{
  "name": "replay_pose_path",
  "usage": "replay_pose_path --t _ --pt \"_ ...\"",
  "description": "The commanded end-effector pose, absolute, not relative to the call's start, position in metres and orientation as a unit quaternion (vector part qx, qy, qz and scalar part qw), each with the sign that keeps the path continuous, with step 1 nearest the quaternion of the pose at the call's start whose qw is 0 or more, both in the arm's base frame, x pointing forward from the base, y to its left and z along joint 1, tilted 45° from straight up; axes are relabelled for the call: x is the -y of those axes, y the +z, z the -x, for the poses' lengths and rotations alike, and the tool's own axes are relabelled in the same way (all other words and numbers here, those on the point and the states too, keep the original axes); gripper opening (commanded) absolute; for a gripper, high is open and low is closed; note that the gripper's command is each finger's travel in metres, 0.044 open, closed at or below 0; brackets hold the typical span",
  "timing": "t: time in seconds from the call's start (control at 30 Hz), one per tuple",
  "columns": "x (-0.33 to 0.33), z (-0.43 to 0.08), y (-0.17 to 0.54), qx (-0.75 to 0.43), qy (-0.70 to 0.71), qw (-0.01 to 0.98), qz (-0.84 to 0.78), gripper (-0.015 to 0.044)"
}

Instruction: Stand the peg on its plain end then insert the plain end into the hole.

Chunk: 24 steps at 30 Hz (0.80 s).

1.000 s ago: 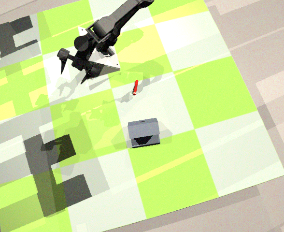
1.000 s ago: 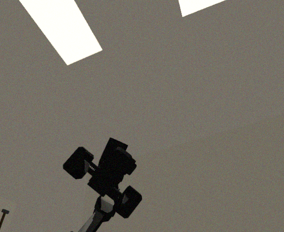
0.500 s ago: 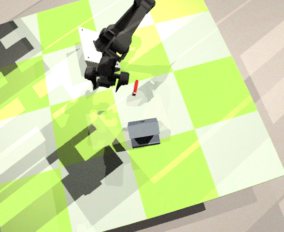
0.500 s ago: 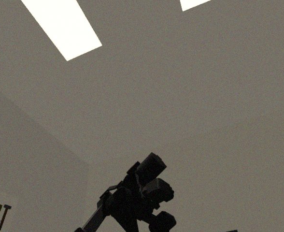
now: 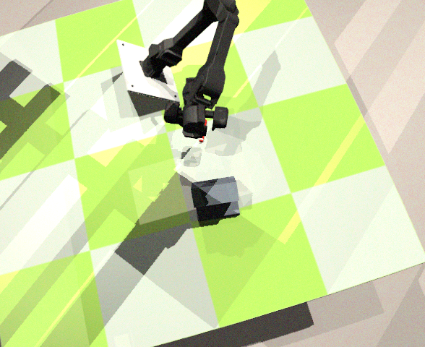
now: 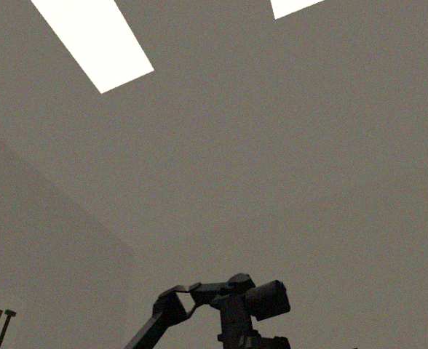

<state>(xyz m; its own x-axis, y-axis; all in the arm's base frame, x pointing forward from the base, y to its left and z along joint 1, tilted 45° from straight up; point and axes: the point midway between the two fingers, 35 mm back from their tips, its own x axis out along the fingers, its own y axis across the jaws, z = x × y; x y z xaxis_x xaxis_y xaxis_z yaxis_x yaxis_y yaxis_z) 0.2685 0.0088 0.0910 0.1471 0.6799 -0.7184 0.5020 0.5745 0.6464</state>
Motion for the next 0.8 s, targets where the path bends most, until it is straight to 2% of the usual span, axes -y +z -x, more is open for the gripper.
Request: replay_pose_path --t 0.0,0.77 --pt "-0.012 -0.269 0.093 -0.652 0.073 0.596 -0.464 0.0440" --pt "-0.036 -0.276 0.067 -0.652 0.071 0.596 -0.463 0.0440"
